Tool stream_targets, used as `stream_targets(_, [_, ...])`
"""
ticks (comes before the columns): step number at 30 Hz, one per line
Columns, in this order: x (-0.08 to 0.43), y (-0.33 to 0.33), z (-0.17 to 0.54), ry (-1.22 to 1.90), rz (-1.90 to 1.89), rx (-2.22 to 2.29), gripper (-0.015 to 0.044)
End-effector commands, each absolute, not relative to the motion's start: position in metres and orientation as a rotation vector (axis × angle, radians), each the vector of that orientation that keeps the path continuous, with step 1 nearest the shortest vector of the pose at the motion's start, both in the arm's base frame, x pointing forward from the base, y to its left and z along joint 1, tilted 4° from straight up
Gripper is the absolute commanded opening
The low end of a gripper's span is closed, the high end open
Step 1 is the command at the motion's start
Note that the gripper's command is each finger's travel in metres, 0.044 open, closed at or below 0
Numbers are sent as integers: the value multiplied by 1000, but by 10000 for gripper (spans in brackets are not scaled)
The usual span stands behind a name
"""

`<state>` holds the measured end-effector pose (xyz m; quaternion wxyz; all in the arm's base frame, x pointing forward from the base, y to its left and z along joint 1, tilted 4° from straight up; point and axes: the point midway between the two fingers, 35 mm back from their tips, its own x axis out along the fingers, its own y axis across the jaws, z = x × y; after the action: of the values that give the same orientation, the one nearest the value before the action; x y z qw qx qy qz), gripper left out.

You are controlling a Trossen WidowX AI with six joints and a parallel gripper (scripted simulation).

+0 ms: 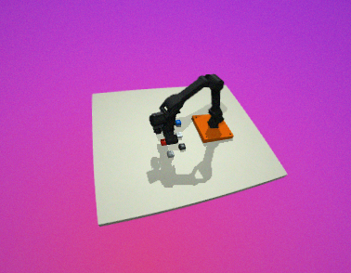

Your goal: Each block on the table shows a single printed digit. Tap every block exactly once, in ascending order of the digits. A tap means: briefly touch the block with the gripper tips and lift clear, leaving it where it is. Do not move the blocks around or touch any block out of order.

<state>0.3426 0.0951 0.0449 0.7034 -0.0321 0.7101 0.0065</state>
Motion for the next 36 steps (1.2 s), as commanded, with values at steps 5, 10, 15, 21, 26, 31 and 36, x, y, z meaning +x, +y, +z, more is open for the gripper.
stream_targets(5, [342,95,34,1580,12,-70,20])
stream_targets(10, [342,94,26,1580,12,-70,20])
stream_targets(15, [342,94,18,1580,12,-70,20])
stream_targets(21, [342,94,16,1580,12,-70,20])
stream_targets(26, [342,95,46,1580,12,-70,20])
stream_targets(31, [344,96,65,1580,13,-70,20])
stream_targets(36, [343,98,125,1580,13,-70,20])
